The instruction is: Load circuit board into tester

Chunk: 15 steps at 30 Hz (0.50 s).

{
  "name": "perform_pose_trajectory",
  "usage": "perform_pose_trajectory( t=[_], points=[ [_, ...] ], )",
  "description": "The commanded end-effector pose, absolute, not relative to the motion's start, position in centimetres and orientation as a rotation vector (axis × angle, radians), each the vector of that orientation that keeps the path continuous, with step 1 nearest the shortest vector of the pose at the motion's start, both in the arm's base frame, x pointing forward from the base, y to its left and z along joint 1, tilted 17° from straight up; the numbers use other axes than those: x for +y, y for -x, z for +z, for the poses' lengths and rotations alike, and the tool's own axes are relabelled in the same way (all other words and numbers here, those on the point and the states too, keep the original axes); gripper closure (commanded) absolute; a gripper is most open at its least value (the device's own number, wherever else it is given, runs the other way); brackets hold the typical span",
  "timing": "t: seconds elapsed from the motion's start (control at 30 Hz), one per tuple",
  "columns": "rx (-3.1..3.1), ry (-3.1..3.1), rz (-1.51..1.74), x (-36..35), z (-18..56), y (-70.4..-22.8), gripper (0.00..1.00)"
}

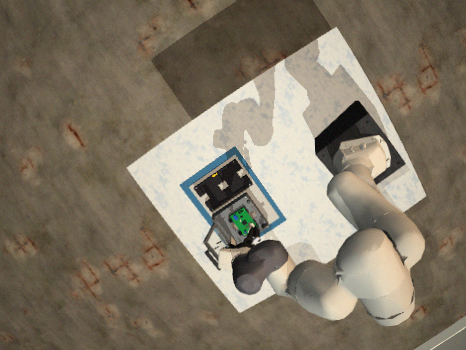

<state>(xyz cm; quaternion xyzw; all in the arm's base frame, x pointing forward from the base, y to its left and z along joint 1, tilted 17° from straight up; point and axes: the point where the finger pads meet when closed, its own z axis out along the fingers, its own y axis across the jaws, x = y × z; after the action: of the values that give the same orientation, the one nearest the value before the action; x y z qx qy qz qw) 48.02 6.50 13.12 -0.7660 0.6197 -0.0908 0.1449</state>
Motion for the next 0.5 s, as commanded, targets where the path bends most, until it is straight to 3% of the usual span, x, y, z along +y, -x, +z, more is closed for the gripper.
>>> perform_pose_trajectory(
  t=[0.0,0.47],
  points=[
    [1.891,2.172,-0.234,6.3,14.2,-46.4,0.42],
    [1.891,2.172,-0.234,5.7,20.5,-44.6,0.42]
  ],
)
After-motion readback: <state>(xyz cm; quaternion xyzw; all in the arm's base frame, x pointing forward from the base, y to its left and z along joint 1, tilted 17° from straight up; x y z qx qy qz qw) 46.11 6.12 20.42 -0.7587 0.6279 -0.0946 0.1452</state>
